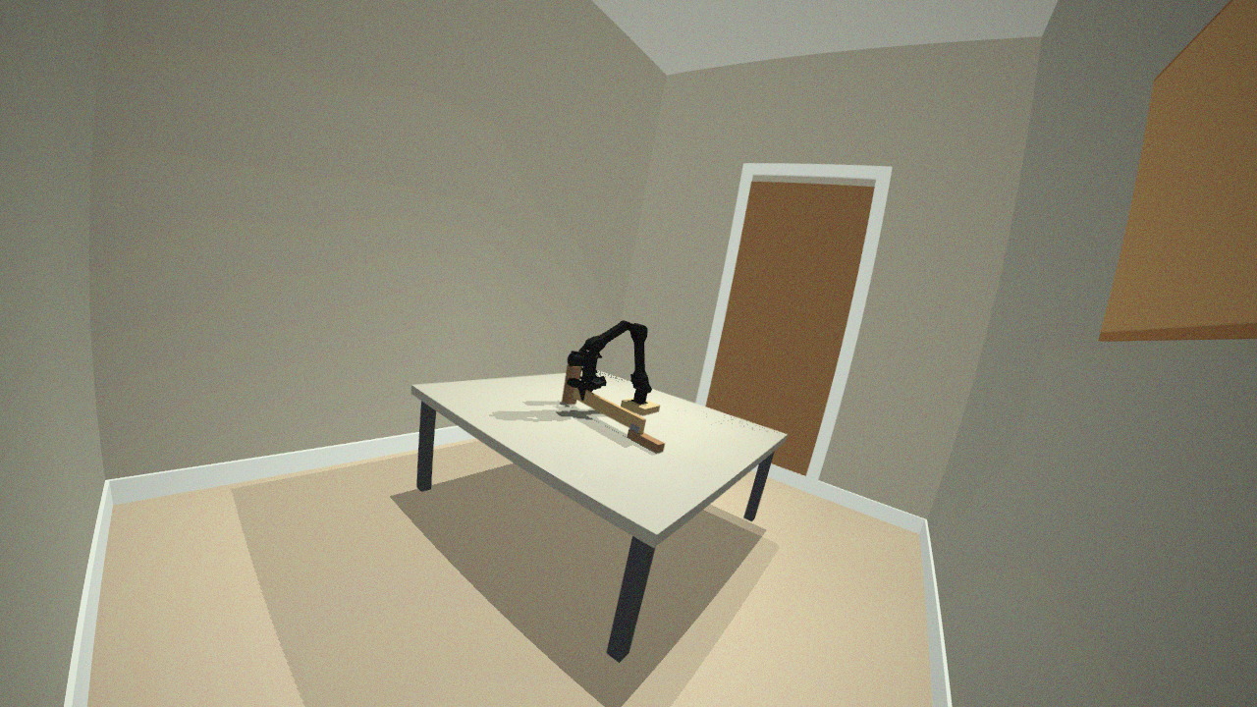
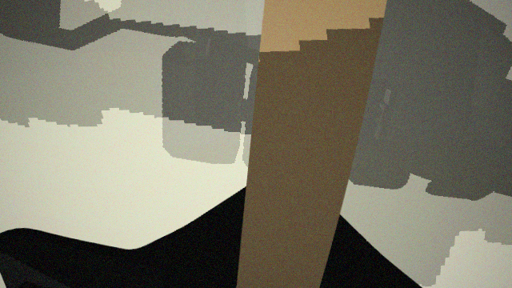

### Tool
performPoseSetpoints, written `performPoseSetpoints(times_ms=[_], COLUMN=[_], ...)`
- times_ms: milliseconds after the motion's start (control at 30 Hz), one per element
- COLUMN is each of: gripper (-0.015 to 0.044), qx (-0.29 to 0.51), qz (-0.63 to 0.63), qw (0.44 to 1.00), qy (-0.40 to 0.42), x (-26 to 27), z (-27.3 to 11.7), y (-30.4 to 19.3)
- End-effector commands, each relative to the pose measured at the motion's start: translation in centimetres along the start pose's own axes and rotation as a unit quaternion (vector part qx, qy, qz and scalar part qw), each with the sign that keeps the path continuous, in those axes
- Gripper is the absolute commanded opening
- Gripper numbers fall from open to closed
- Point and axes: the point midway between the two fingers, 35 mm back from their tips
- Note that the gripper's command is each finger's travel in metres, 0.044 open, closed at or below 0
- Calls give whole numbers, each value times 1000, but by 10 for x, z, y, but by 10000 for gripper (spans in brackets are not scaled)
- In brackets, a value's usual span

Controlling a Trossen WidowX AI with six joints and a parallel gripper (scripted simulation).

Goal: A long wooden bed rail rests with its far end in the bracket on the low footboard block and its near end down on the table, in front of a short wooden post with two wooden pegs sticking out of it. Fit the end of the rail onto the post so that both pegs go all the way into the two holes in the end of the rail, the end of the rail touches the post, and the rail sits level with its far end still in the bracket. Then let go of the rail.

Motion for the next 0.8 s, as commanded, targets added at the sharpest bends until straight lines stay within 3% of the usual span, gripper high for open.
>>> performPoseSetpoints(times_ms=[0, 767], gripper=[0, 0], qx=[1, 2], qz=[1, 1], qw=[1000, 1000], qy=[-4, -4], x=[-1, 1], z=[-1, -1], y=[0, -6])
Point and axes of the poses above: the point midway between the two fingers, 35 mm back from their tips, its own z axis out along the fingers, its own x axis across the jaws, y = z × x, and after that the axes turned 13 degrees about -z, right-handed
